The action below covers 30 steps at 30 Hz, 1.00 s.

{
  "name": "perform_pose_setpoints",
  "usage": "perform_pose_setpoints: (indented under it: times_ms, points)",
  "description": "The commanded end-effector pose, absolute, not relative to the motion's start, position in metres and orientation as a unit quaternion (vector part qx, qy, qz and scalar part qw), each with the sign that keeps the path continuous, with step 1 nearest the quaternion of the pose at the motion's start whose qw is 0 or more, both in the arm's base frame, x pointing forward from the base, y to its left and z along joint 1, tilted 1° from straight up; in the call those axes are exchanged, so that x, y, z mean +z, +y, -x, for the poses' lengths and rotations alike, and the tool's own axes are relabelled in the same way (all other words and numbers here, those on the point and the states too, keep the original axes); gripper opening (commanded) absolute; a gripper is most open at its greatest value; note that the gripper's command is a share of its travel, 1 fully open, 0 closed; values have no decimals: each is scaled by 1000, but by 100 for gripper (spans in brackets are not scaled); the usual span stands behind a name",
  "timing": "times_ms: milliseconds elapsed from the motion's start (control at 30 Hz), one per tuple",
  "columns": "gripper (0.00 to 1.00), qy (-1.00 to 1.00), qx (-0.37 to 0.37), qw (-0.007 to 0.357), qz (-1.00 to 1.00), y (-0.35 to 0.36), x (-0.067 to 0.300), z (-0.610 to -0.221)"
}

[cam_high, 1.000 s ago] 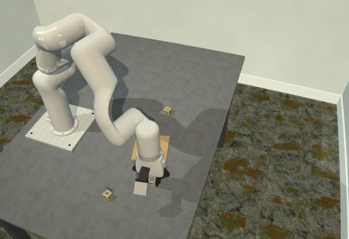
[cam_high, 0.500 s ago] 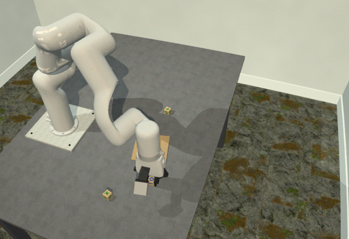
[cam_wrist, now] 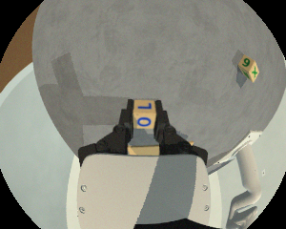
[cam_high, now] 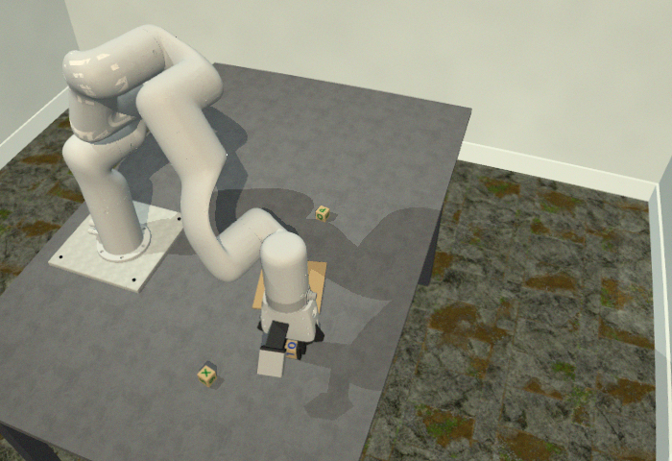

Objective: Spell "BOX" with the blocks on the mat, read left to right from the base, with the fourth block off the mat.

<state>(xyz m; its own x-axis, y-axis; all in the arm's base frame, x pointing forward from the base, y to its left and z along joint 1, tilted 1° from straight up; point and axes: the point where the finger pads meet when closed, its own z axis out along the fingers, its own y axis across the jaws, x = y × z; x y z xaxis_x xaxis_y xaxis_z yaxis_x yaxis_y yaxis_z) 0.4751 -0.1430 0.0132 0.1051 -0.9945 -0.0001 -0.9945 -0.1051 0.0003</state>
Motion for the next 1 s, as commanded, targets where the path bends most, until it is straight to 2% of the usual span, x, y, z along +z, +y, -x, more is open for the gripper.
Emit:
perform_pose_setpoints:
  times_ms: [0,467,633,700,967]
  points:
    - [21,-669,2,-1,-743,-143,15,-476]
    - [21,-669,2,-1,-743,-143,21,-476]
    - [21,-669,2,-1,-743,-144,50,-476]
    - [21,-669,2,-1,-743,-144,50,-476]
    - [21,-669,2,-1,-743,-144,104,-476]
